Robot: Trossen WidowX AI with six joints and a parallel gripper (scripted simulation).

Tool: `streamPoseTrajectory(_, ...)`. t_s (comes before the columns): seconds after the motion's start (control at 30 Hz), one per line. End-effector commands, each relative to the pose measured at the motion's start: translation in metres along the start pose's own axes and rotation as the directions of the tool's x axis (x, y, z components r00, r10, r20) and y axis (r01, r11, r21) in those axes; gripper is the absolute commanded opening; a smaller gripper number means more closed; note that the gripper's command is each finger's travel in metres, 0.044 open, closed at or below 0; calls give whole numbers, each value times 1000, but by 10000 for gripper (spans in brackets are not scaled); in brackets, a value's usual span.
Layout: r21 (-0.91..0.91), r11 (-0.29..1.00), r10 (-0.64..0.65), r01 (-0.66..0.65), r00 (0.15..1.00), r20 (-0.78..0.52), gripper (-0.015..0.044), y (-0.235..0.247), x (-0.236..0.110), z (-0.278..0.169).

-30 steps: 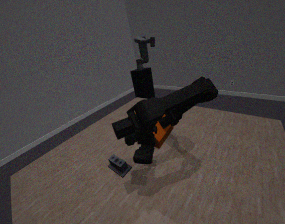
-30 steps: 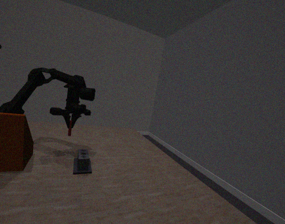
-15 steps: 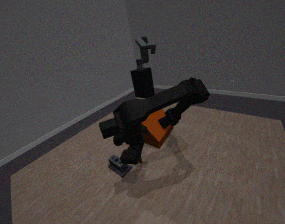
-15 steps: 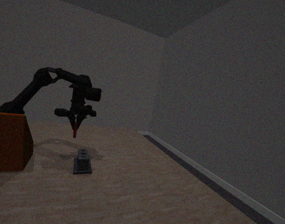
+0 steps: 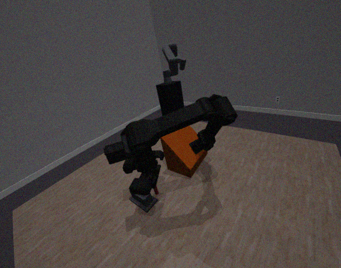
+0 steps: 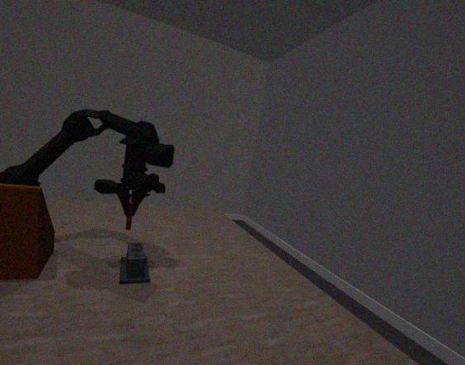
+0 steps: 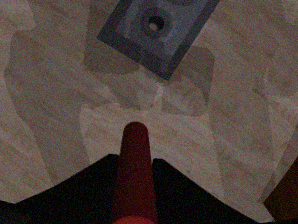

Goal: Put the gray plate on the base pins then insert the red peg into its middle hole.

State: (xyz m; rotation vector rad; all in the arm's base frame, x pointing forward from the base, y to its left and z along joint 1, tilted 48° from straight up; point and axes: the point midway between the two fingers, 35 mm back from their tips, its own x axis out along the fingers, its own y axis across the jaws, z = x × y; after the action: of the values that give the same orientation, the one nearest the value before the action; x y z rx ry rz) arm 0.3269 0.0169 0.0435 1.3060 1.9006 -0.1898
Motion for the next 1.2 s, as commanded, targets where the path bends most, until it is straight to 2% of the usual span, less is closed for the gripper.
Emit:
streamPoseTrajectory(0.0, -4, 1000, -4, 4, 1000, 4, 0, -2, 1, 14)
streamPoseTrajectory(0.8, -10, 1000, -2, 2, 1000, -3, 0, -15, 9, 89)
streamPoseTrajectory(1.17, -11, 1000, -2, 2, 1000, -3, 0, -15, 9, 91)
